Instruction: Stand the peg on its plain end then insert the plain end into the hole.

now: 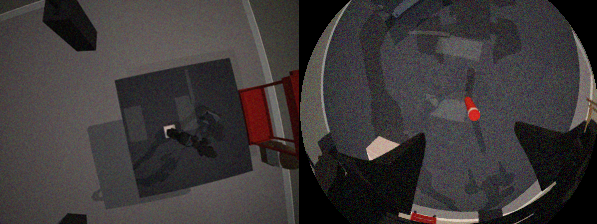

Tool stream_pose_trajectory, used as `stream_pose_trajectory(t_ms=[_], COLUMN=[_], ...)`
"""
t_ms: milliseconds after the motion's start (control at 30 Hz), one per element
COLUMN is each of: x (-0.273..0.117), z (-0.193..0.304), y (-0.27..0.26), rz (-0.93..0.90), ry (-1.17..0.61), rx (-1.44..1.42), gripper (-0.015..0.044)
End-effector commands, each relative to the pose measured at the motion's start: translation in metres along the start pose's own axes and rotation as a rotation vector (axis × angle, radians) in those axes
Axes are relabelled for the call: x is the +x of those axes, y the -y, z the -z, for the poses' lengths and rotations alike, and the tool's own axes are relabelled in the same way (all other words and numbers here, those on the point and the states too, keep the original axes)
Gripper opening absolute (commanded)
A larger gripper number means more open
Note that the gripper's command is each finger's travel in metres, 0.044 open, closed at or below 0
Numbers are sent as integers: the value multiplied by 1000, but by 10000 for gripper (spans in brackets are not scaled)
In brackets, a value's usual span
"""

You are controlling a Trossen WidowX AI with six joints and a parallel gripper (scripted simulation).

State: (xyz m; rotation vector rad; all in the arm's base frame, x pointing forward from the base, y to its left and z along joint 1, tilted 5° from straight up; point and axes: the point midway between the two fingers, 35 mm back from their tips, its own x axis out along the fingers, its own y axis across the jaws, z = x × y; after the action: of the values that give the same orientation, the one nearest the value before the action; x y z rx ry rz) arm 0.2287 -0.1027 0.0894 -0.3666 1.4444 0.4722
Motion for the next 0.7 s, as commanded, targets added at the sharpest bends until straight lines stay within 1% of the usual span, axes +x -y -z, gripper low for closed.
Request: stream_pose_trajectory(t_ms=[0,267,467,667], x=[-5,-5,14,16], z=[-3,-3,-3,-3], y=[5,5,6,6], rz=[45,45,44,44], ry=[-8,-8,-9,-9], rx=[14,13,-15,-16], gripper=[440,440,440,440])
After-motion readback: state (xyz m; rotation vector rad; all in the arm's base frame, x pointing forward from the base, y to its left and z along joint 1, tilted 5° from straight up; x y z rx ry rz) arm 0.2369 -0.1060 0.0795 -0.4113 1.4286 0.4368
